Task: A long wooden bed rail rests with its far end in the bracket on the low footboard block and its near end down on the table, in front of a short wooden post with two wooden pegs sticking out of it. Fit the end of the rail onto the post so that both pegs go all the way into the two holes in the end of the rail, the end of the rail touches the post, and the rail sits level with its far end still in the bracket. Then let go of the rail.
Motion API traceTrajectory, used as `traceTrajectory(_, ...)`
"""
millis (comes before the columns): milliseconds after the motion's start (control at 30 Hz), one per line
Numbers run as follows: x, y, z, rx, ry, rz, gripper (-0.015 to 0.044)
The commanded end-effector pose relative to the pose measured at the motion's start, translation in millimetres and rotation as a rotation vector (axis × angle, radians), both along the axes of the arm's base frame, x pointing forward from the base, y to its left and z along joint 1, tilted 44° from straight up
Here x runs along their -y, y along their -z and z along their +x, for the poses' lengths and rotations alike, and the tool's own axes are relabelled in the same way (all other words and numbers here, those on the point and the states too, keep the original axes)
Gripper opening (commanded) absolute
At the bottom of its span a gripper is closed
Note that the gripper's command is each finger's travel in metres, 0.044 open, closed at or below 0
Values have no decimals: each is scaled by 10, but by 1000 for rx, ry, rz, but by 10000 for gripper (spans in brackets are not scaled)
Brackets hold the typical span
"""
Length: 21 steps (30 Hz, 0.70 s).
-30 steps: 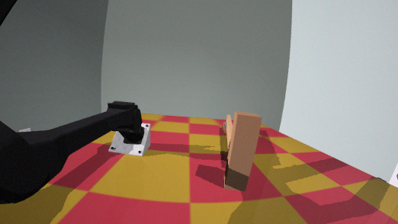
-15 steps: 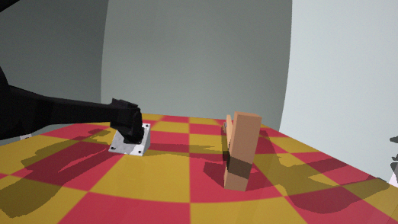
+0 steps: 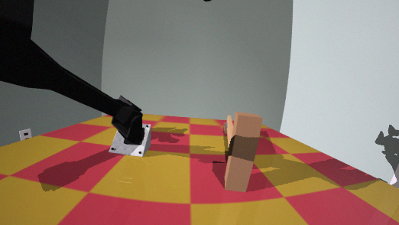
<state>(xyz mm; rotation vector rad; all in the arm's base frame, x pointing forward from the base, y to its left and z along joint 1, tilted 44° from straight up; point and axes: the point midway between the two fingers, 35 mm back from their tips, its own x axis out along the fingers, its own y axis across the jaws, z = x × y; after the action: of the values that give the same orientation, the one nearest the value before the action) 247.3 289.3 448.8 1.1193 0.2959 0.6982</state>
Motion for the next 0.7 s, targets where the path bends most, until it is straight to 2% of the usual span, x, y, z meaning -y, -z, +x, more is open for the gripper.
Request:
traceTrajectory(0, 53, 421, 393, 0, 118, -270, 440)
traceTrajectory(200, 309, 1261, 939, -42, 226, -800, 440)
traceTrajectory(367, 669, 1956, 1224, -116, 205, -1258, 440)
traceTrajectory(500, 1046, 2467, 1340, -199, 101, -1617, 440)
traceTrajectory(667, 1626, 3049, 1340, -336, -187, -2053, 440)
